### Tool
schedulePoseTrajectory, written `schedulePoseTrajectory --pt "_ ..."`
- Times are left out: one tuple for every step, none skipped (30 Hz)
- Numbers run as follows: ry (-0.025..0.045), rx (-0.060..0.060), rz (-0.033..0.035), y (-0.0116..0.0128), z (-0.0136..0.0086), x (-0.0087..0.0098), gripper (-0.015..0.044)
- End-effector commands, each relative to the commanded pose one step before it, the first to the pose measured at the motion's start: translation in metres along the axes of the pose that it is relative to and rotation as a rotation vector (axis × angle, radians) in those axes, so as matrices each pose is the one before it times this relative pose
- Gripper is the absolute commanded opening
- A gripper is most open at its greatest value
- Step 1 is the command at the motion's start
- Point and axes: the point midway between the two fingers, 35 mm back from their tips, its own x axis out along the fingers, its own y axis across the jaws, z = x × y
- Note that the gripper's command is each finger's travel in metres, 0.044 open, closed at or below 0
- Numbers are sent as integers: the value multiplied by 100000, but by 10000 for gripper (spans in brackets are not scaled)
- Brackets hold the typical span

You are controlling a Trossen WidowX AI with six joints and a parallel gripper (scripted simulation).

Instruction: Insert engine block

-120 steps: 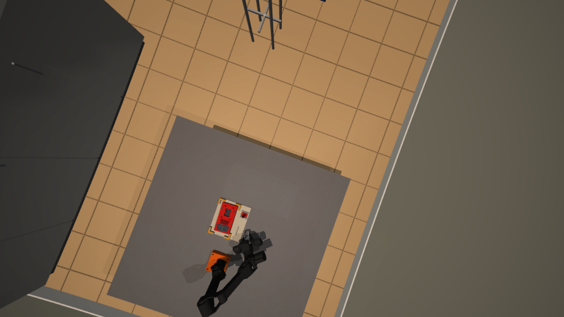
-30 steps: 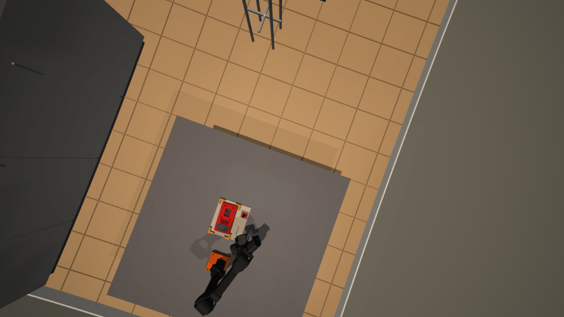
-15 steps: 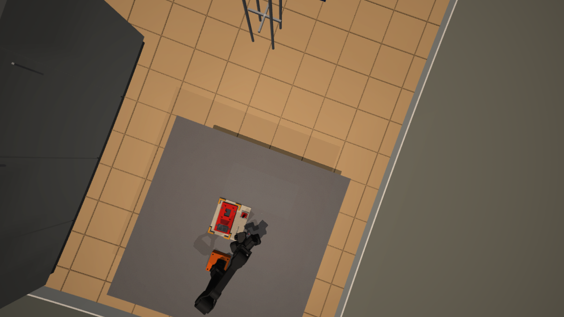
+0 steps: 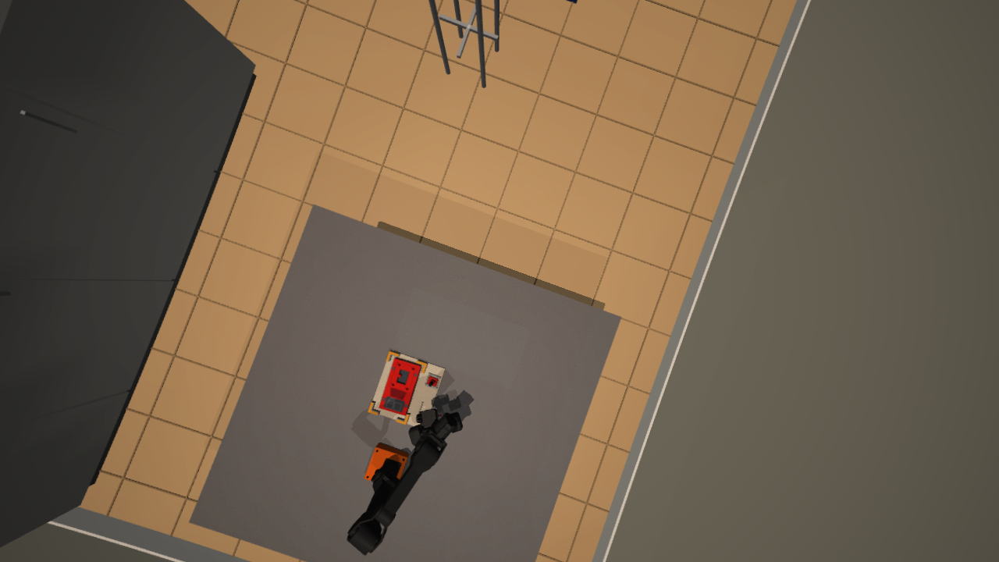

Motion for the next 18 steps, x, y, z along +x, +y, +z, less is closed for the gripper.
schedulePoseTrajectory --pt "924 341 382 112 -171 846 440" --pt "1 0 1 6 -3 159 440" --pt "1 0 1 7 -4 159 440" --pt "1 0 1 6 -4 126 440" --pt "1 0 0 4 -2 76 440" --pt "0 0 0 1 -1 25 440" --pt "0 0 0 0 0 0 414" --pt "0 0 0 0 0 0 387" --pt "0 0 0 0 0 0 361" --pt "0 0 0 0 0 0 335" --pt "0 0 0 0 0 0 309" --pt "0 0 0 0 0 0 282" --pt "0 0 0 0 0 0 256" --pt "0 0 0 0 0 0 230" --pt "0 0 0 0 0 0 204" --pt "0 0 0 0 0 0 177" --pt "0 0 0 0 0 0 151" --pt "0 0 0 0 0 0 145"
